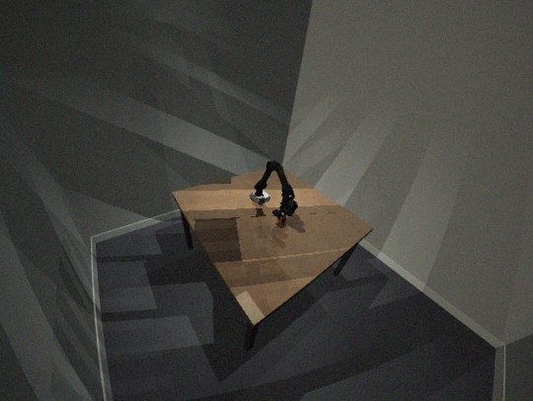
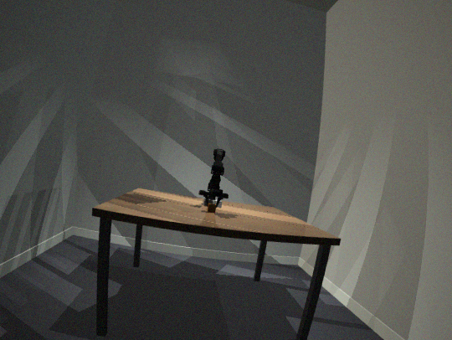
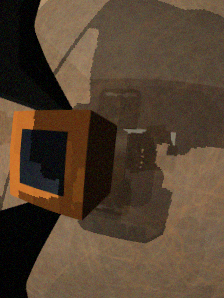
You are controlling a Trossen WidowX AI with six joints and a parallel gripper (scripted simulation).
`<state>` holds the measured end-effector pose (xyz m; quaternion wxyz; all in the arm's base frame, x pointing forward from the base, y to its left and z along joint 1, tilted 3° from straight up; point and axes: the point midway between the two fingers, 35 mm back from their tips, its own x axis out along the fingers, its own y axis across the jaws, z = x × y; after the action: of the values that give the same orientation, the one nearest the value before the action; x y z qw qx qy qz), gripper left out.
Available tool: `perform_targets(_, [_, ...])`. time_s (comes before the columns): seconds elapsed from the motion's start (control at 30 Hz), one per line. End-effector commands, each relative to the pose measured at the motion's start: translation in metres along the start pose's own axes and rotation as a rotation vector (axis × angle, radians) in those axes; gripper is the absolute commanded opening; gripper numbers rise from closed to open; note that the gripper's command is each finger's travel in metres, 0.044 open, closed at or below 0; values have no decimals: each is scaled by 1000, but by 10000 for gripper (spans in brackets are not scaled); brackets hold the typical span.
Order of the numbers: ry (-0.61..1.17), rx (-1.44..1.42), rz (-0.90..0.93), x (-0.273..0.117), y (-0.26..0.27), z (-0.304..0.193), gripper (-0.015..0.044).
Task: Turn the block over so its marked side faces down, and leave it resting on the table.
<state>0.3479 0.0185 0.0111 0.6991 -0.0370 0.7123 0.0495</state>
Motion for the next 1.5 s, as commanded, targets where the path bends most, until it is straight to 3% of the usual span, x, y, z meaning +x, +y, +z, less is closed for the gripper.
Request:
perform_targets(0.0, [-2,3,-3,0,0,0,210])
perform_targets(0.53, [-2,3,-3,0,0,0,103])
perform_targets(0.67, [-2,3,-3,-19,0,1,0])
perform_targets(0.97, [-12,3,-3,-29,0,1,0])
perform_targets(1.47, [-246,5,-1,-23,-1,2,0])
